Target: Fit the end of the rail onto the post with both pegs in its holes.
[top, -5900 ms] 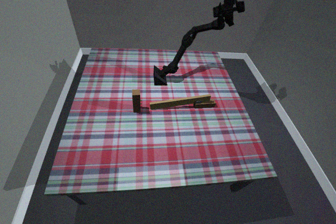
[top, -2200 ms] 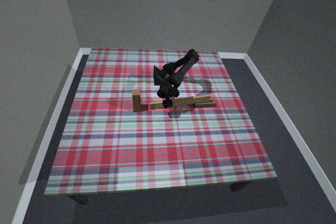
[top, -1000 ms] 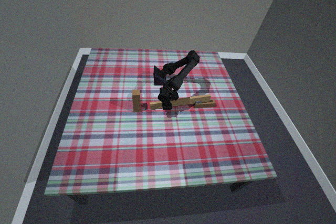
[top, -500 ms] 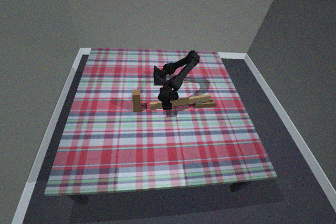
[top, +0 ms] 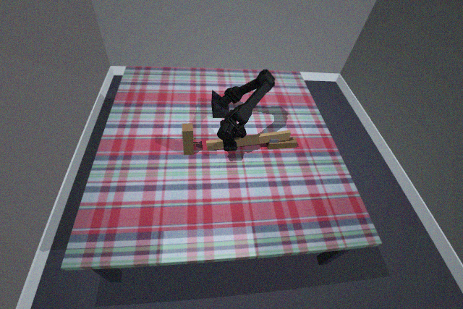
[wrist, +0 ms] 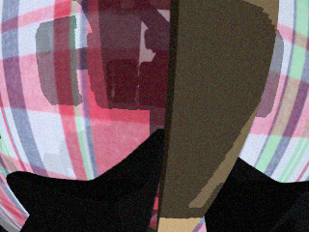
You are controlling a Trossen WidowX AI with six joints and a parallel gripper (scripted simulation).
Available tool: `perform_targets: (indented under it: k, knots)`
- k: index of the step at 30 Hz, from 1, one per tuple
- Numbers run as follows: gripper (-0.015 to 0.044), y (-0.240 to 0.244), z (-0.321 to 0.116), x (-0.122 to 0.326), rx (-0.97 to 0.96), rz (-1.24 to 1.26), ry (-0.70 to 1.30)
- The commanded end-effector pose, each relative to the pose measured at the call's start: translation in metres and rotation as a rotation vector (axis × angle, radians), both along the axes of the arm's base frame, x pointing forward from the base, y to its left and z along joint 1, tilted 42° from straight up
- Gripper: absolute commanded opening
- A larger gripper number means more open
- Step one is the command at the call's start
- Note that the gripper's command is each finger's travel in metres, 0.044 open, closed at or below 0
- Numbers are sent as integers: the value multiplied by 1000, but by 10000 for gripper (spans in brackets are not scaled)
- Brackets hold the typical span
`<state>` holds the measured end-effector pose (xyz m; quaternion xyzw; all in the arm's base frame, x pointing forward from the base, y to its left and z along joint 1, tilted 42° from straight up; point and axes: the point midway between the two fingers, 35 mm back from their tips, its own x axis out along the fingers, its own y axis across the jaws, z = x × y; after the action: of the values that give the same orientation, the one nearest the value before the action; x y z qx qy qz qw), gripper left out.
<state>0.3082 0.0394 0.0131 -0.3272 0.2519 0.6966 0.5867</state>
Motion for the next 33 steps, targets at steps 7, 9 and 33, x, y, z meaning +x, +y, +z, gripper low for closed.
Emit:
perform_targets:
  k: [7,9,33]
  knots:
    - [0,-5,5,3,4,-2,-8]
    - [0,-6,6,3,4,-2,-8]
    - [0,-13,15,6,4,-2,-8]
